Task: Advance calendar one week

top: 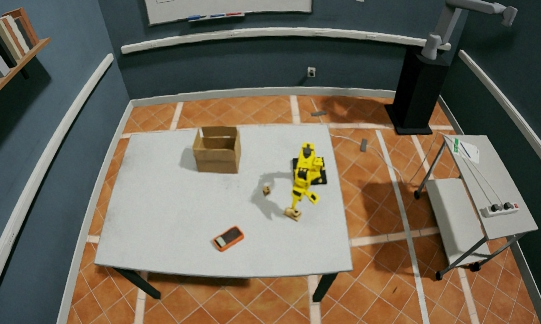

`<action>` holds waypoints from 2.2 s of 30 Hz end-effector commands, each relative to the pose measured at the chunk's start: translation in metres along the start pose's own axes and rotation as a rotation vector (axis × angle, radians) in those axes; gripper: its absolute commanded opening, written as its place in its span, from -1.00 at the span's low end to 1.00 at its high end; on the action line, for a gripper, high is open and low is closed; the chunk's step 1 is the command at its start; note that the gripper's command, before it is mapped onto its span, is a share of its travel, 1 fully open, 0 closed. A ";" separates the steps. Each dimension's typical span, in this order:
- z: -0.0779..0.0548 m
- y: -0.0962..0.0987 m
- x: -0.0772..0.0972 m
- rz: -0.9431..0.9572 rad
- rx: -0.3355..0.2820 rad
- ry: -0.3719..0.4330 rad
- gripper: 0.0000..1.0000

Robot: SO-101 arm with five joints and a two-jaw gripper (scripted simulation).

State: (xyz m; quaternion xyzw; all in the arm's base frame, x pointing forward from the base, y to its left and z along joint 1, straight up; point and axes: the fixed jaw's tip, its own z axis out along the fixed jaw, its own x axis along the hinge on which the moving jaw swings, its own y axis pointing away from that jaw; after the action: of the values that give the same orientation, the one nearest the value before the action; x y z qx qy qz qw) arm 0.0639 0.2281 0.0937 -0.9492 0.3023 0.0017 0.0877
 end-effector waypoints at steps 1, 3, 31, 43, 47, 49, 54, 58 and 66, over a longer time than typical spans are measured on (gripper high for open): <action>-0.015 -0.003 -0.003 -0.003 0.064 -0.026 -0.29; -0.028 -0.005 -0.004 -0.003 0.122 -0.046 -0.30; -0.066 -0.010 0.004 -0.037 0.307 -0.088 -0.30; -0.062 -0.016 0.034 -0.152 0.322 -0.011 -0.30; -0.060 -0.018 0.052 -0.220 0.324 0.035 -0.30; -0.060 -0.018 0.062 -0.258 0.323 0.061 -0.30; -0.058 -0.018 0.078 -0.318 0.318 0.102 -0.30; -0.057 -0.016 0.100 -0.403 0.304 0.159 -0.30; -0.055 -0.007 0.144 -0.572 0.252 0.267 -0.30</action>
State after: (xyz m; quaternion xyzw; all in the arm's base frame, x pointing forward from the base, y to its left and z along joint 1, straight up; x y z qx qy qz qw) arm 0.1707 0.1546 0.1411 -0.9717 0.0652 -0.1542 0.1664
